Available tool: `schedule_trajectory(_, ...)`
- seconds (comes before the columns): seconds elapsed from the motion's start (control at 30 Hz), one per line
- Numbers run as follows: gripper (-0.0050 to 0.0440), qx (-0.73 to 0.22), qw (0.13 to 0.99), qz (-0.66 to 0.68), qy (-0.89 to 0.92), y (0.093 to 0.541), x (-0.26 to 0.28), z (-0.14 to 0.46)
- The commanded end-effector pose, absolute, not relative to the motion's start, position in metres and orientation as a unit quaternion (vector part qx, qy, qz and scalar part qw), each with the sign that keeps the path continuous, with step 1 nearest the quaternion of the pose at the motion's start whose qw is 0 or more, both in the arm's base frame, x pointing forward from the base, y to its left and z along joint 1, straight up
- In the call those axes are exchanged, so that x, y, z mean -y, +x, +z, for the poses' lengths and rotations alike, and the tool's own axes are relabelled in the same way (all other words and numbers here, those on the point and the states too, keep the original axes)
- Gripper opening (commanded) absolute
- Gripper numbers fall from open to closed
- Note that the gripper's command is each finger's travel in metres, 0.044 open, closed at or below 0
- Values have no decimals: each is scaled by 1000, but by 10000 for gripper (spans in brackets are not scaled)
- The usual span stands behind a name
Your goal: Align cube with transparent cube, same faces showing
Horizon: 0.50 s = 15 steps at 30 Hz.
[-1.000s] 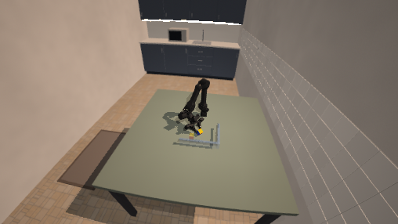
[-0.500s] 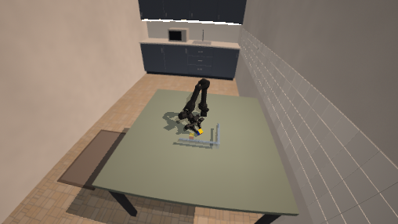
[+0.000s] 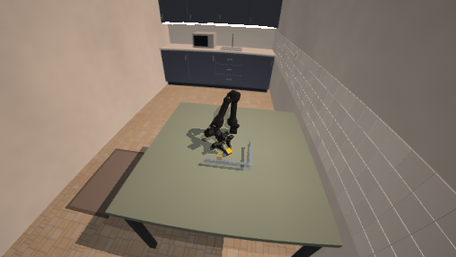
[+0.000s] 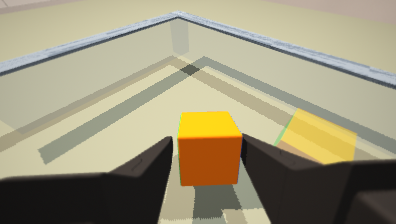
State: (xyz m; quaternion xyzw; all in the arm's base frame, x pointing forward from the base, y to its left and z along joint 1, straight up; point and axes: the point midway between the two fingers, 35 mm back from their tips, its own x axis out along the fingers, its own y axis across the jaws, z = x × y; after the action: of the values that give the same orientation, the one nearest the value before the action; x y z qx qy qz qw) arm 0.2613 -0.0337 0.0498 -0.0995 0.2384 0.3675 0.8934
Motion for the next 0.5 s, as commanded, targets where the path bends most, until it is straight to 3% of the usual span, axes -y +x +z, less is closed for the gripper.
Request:
schedule_trajectory(0.0, 312, -234, 895, 366, -106, 263, 35, 53)
schedule_trajectory(0.07, 312, -234, 895, 366, -106, 263, 35, 53)
schedule_trajectory(0.23, 432, -234, 895, 366, -106, 263, 35, 53)
schedule_trajectory(0.47, 440, -234, 895, 366, -106, 263, 35, 53)
